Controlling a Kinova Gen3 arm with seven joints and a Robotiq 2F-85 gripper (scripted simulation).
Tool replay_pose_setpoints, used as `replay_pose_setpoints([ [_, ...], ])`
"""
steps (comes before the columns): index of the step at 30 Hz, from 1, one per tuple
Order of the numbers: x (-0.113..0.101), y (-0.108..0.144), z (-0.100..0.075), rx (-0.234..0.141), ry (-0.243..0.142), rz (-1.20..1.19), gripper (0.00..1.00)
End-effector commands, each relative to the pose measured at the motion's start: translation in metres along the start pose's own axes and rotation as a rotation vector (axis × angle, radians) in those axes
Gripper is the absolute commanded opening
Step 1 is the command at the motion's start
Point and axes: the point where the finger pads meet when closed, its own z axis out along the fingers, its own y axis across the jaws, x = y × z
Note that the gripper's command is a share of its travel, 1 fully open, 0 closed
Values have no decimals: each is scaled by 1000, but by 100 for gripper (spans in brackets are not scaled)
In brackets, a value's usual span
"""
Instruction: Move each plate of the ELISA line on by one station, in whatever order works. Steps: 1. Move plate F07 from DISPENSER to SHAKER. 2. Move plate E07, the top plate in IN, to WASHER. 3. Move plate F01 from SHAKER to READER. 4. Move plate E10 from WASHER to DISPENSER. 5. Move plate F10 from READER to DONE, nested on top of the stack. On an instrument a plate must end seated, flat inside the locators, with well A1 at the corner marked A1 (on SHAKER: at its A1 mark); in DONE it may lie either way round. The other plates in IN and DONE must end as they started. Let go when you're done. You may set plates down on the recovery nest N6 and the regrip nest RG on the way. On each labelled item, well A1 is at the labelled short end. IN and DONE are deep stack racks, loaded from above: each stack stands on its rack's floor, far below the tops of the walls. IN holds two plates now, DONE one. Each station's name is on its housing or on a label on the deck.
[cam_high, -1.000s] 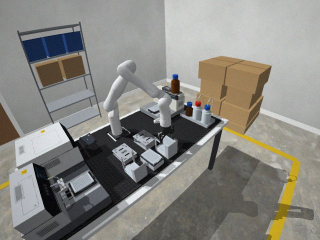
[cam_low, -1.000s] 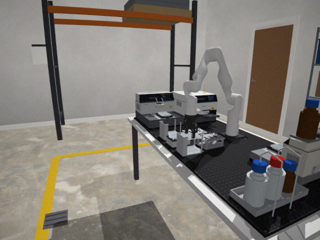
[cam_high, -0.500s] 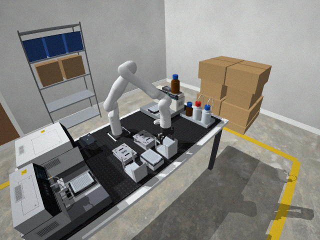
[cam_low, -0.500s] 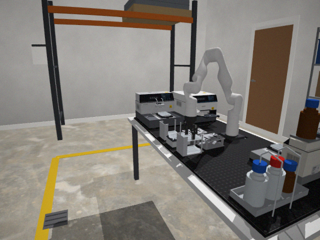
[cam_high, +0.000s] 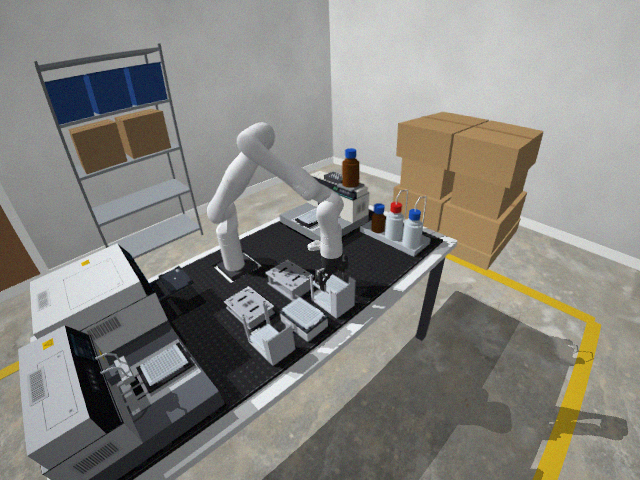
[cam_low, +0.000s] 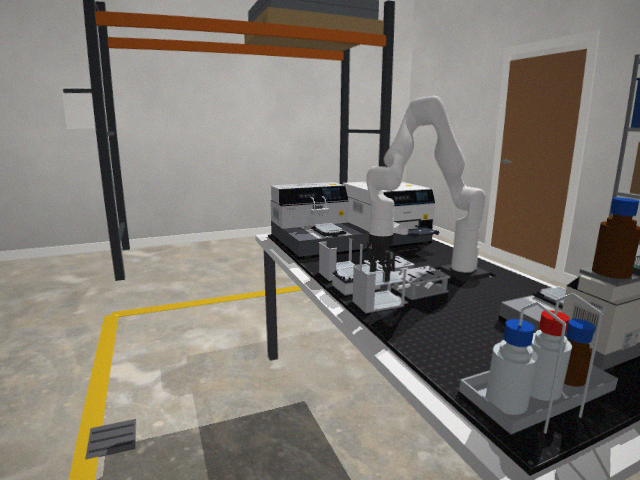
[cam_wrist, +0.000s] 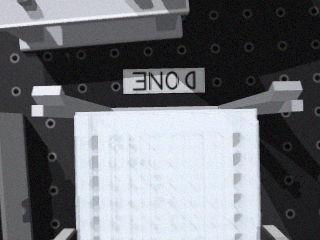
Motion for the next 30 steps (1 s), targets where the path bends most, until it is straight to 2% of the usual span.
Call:
replay_pose_setpoints([
  [1, -1, 0, 1, -1, -2, 0, 94],
  [30, -1, 0, 18, -1, -2, 0, 94],
])
